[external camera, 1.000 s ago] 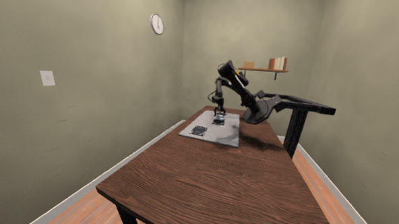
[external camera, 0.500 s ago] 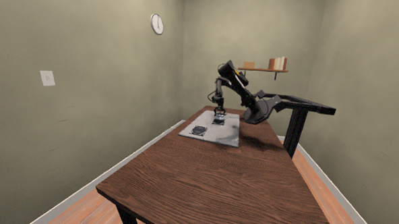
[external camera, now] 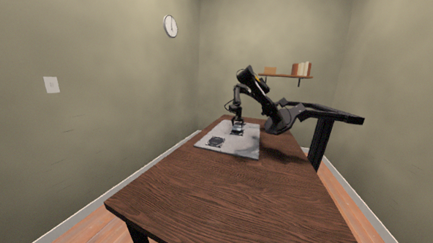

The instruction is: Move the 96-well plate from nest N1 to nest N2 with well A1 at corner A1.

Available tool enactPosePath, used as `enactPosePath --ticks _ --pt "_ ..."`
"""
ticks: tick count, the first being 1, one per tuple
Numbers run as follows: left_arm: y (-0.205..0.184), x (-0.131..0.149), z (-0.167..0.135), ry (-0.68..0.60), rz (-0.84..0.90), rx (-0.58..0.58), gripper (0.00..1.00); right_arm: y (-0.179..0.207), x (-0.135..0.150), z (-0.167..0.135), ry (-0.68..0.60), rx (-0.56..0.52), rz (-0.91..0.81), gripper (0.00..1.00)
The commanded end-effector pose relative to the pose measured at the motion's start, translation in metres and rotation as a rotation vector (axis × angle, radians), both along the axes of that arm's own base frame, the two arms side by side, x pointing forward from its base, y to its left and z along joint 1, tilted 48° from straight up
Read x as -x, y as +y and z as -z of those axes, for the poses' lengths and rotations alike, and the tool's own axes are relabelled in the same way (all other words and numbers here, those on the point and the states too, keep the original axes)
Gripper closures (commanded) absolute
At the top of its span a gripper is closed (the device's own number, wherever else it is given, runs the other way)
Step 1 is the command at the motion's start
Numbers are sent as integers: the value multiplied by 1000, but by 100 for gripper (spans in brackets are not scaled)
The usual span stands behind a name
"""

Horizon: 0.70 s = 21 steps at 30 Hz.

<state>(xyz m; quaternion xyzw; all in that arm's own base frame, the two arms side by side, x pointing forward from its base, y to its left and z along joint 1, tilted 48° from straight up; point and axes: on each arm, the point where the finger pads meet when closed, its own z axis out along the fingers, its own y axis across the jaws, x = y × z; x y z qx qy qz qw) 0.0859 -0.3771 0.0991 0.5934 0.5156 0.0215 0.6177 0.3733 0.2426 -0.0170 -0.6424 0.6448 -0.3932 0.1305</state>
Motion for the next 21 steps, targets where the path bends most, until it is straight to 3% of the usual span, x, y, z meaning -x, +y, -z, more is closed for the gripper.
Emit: enactPosePath --ticks 1,18,21 --pt "-2 6 -3 2 17 16 0 -1 11 15 33 26 -26 22" --pt "-2 6 -3 2 17 16 0 2 16 25 45 52 -47 22" --pt "-2 6 -3 2 17 16 0 6 1 8 3 6 -27 22"
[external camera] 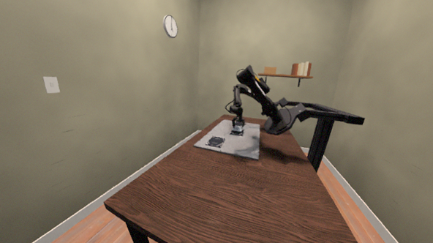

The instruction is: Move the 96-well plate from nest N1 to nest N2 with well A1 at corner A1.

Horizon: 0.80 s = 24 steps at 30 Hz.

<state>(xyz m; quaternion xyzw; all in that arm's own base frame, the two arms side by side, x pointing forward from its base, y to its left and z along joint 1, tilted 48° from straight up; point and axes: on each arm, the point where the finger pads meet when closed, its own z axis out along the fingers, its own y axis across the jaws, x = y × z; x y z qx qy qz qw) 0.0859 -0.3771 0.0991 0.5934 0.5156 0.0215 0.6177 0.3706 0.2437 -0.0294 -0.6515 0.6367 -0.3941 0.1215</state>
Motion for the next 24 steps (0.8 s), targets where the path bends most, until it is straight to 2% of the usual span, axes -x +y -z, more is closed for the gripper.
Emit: enactPosePath --ticks 1,7,18,24 --pt "-2 6 -3 2 17 16 0 3 0 -1 0 -14 -15 22" --pt "-2 6 -3 2 17 16 0 3 -1 9 7 -7 -26 22" --pt "-2 6 -3 2 17 16 0 -4 -23 24 14 -6 -23 22" --pt "-2 6 -3 2 17 16 0 -9 -23 29 36 9 -16 22"
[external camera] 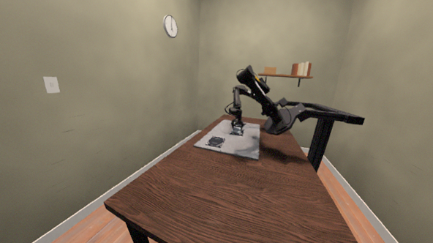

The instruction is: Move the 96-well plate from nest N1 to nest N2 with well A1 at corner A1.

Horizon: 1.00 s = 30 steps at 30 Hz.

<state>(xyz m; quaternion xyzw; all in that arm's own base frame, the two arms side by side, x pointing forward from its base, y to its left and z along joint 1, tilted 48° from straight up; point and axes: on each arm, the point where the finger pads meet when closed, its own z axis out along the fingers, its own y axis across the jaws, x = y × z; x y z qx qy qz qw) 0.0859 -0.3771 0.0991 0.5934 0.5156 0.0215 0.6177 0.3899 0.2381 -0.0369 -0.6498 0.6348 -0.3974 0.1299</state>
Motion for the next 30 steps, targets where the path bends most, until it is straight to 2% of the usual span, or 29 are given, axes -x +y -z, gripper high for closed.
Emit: enactPosePath --ticks 1,5,22,30 --pt "-2 6 -3 2 17 16 0 -5 -3 22 57 15 -3 22" --pt "-2 6 -3 2 17 16 0 4 -1 -3 53 20 -6 22" --pt "-2 6 -3 2 17 16 0 4 -1 -4 53 20 -6 22" --pt "-2 6 -3 2 17 16 0 10 6 -14 44 8 -8 22"
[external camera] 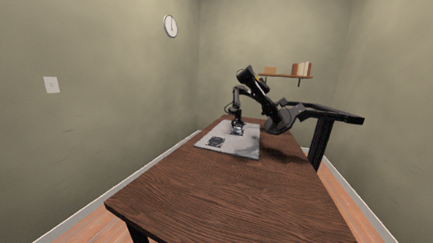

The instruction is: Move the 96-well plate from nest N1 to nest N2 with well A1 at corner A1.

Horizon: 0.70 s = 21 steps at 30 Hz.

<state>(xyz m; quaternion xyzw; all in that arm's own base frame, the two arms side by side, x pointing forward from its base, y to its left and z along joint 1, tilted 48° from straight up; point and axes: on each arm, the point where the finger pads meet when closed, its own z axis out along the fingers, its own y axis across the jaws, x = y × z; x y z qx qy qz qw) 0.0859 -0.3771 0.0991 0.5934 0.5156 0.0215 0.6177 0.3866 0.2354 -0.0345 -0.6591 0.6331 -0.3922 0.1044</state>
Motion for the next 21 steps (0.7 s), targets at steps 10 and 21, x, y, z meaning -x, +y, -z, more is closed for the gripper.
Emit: enactPosePath --ticks 10,21 --pt "-2 6 -3 2 17 16 0 13 3 -12 -2 -22 -12 22" --pt "-2 6 -3 2 17 16 0 13 4 -10 -12 -32 -8 22"
